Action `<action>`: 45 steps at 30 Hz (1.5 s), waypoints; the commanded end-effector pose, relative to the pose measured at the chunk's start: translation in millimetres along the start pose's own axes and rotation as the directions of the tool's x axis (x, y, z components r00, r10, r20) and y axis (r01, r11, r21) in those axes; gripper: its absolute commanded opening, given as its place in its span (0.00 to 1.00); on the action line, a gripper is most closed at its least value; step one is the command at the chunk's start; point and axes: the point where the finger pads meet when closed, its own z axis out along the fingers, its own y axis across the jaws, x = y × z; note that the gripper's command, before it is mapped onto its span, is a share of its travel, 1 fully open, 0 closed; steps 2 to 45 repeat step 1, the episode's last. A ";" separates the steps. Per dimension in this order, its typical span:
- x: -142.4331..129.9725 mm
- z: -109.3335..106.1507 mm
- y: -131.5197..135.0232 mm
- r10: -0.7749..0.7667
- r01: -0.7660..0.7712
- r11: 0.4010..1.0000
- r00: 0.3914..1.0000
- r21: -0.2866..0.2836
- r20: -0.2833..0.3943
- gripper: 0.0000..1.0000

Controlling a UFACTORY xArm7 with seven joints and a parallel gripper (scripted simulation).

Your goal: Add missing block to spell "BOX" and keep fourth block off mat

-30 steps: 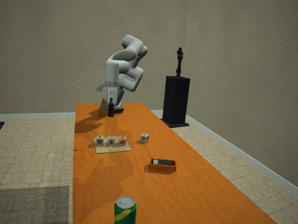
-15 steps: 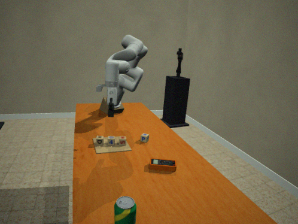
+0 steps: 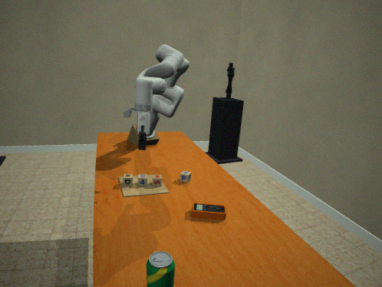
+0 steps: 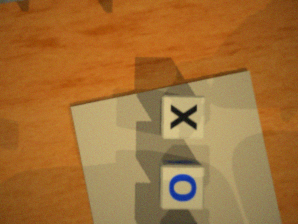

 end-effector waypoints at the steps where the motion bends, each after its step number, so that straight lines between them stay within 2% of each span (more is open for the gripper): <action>1: 0.5 -2.1 -1.3 0.000 0.000 1.000 1.000 0.005 -0.002 1.00; 45: 0.5 -2.1 -1.3 0.000 0.000 1.000 1.000 0.005 -0.002 1.00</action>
